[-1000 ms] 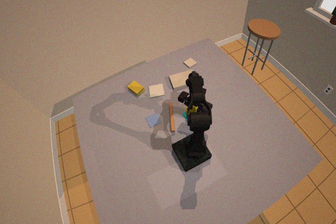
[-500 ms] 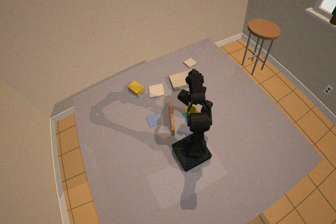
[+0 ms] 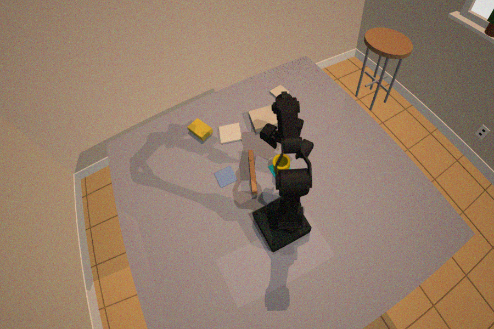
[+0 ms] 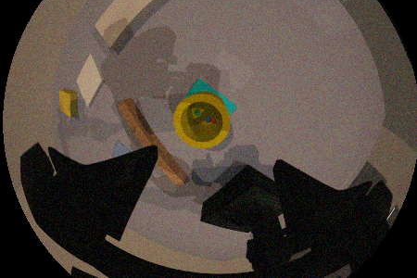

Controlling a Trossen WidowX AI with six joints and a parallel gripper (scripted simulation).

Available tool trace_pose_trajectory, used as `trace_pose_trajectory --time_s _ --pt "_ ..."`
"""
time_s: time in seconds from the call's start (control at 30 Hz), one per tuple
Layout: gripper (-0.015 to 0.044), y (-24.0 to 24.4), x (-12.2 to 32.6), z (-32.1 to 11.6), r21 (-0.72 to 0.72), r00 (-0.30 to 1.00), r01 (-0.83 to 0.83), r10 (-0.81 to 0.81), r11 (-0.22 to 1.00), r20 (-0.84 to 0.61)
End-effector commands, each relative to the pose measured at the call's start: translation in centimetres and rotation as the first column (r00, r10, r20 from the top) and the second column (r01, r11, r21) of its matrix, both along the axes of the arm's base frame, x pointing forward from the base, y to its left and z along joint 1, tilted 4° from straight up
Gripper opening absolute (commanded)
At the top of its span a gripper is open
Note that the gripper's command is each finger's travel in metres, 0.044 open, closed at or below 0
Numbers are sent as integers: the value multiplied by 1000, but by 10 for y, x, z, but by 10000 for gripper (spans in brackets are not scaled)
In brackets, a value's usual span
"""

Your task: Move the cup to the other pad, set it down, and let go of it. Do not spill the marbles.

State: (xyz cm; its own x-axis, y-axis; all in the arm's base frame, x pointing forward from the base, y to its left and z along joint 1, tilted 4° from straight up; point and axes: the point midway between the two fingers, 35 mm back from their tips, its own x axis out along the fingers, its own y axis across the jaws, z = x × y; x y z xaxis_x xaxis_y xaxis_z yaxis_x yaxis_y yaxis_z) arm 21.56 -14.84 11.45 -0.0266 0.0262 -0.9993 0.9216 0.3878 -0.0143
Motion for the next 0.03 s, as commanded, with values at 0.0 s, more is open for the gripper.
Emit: trace_pose_trajectory --time_s 0.0 --pt "440 0 0 -1 1 1000 0 0 1000 -1"
